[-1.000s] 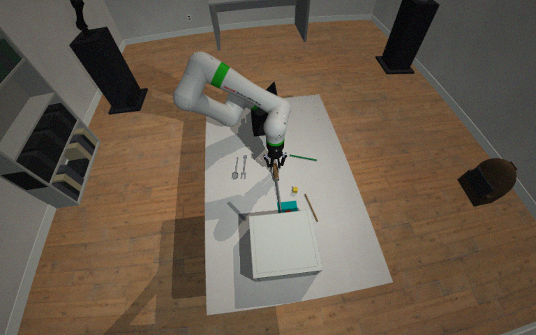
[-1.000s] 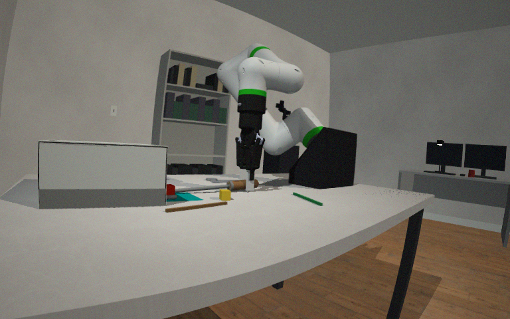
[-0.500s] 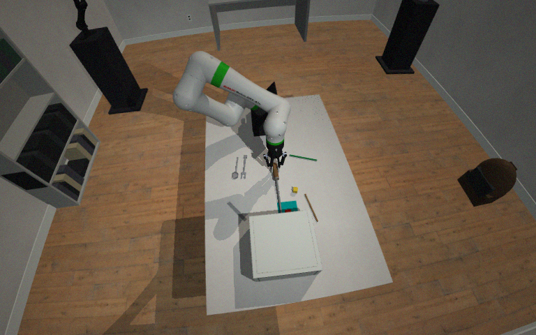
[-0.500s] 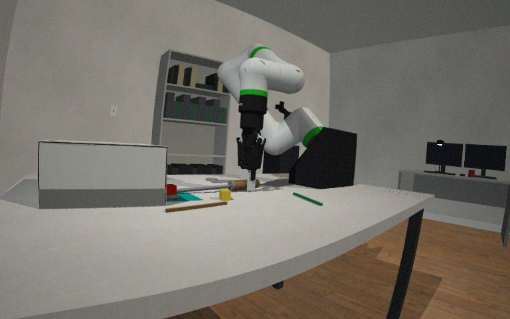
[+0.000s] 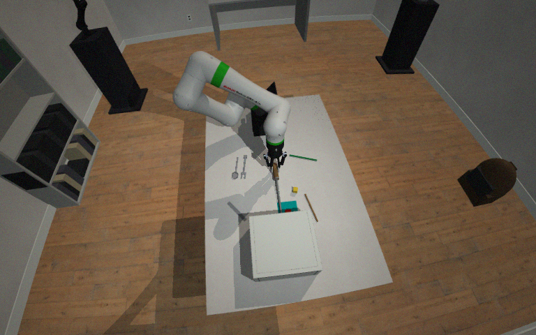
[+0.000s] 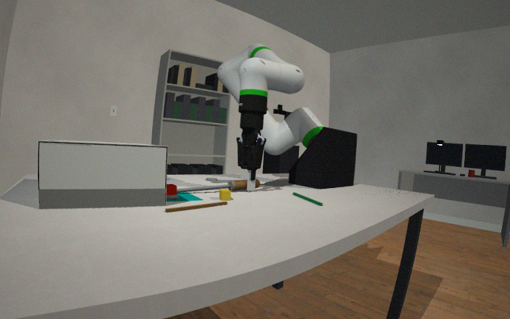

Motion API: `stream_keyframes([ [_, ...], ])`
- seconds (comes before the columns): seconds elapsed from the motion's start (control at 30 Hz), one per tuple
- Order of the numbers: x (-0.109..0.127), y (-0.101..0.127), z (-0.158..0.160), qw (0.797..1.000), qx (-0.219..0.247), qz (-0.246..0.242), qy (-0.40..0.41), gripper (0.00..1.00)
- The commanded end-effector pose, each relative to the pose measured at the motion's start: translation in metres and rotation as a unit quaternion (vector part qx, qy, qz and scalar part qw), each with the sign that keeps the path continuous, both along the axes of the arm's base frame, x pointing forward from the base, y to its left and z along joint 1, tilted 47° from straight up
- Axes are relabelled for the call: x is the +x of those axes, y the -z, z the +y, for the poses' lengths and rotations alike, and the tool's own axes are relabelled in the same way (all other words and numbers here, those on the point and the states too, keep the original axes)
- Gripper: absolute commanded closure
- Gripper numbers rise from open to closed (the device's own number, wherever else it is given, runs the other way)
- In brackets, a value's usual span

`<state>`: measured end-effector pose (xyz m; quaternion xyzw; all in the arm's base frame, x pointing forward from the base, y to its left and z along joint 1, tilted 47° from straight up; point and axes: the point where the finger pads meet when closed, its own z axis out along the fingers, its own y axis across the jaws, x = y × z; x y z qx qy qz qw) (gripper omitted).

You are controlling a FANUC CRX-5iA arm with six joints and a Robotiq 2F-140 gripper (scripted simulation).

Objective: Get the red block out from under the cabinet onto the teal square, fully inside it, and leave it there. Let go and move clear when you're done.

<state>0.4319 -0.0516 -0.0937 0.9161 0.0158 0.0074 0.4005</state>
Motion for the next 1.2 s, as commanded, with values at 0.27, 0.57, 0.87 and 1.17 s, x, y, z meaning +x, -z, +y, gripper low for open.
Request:
stream_keyframes([
  [0.27, 0.0001, 0.0, 0.0002, 1.0, 0.0, 0.0, 0.0, 1.0],
  [0.57, 0.0001, 0.0, 0.0002, 1.0, 0.0, 0.0, 0.0, 1.0],
  [0.87, -0.0002, 0.0002, 0.0004, 1.0, 0.0, 0.0, 0.0, 1.0],
  [1.17, -0.0093, 0.0054, 0.0049, 1.0, 0.0, 0.0, 0.0, 1.0],
])
